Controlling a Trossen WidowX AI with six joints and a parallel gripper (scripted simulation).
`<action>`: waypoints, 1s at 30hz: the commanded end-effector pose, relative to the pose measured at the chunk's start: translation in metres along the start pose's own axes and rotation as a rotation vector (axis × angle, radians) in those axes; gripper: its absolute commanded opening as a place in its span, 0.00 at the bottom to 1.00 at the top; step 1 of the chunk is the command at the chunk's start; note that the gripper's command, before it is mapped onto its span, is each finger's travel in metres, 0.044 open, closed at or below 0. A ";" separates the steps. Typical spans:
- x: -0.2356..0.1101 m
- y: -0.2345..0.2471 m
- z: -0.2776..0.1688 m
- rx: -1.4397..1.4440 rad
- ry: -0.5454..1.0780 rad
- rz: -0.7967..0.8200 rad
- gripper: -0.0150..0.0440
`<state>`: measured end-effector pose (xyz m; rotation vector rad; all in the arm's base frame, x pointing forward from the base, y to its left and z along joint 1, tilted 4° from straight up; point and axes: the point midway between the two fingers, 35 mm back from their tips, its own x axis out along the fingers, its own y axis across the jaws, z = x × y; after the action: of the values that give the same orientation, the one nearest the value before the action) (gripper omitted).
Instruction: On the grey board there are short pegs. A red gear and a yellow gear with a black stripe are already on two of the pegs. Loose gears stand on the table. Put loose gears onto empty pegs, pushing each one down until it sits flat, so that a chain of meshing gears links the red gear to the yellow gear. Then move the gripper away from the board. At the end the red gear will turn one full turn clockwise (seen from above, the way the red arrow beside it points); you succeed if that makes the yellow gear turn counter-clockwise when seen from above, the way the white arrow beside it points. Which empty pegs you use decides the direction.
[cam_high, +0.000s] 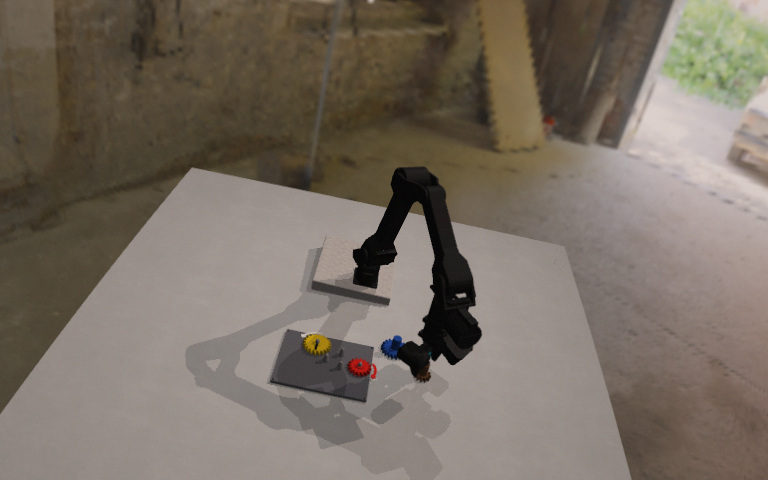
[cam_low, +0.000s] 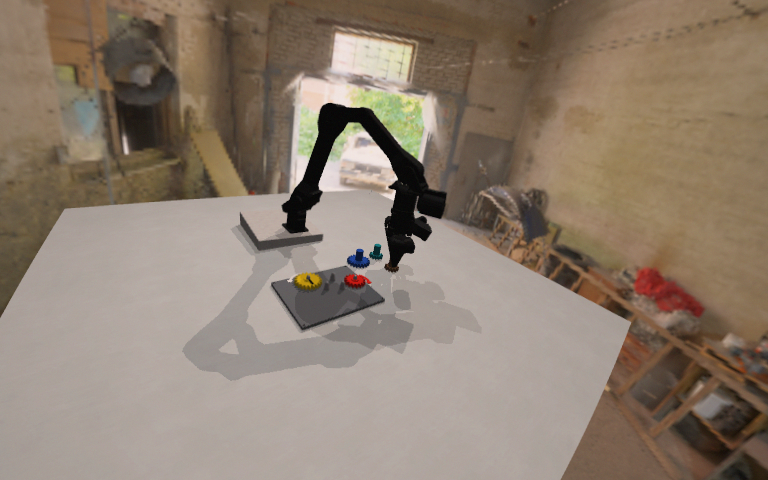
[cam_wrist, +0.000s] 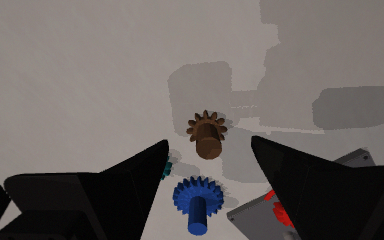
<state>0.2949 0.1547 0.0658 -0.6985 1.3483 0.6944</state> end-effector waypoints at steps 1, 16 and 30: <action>0.001 0.001 0.001 -0.004 -0.003 0.003 0.69; 0.001 0.001 0.001 -0.004 -0.003 0.003 0.25; -0.027 -0.003 0.005 0.005 -0.003 0.002 0.25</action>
<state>0.2964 0.1553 0.0822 -0.6974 1.3582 0.6957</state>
